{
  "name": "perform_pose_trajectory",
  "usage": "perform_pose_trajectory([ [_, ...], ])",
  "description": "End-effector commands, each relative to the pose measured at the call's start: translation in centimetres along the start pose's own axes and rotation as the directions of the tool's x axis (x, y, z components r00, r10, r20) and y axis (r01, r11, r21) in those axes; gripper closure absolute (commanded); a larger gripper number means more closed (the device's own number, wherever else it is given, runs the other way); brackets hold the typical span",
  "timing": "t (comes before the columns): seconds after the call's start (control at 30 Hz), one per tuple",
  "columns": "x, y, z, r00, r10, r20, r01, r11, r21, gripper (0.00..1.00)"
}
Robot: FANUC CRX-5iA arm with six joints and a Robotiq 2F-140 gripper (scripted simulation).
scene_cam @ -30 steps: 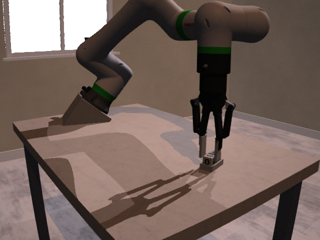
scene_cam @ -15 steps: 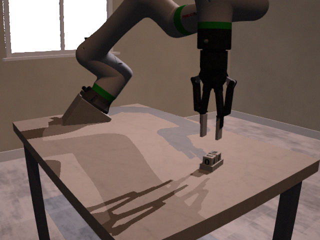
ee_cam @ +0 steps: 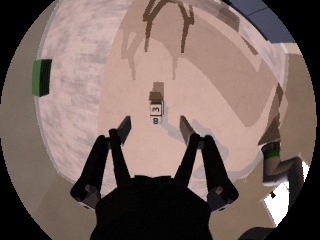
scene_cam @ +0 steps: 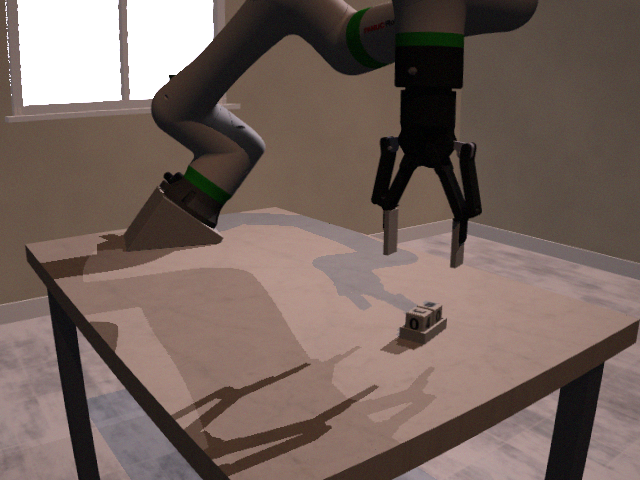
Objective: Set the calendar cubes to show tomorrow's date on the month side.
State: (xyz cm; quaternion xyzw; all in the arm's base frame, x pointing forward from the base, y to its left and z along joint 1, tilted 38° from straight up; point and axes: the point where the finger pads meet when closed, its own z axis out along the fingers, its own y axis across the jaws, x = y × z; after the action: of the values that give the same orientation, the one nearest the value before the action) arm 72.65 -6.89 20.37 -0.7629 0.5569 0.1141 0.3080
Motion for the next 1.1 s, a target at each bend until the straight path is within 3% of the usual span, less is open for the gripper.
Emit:
perform_pose_trajectory([
  [0.0,0.0,0.0,0.0,1.0,0.0,0.0,0.0,1.0,0.0,0.0],
  [0.63,0.0,0.0,-0.3,1.0,0.0,0.0,0.0,1.0,0.0,0.0],
  [1.07,0.0,0.0,-4.1,1.0,0.0,0.0,0.0,1.0,0.0,0.0],
])
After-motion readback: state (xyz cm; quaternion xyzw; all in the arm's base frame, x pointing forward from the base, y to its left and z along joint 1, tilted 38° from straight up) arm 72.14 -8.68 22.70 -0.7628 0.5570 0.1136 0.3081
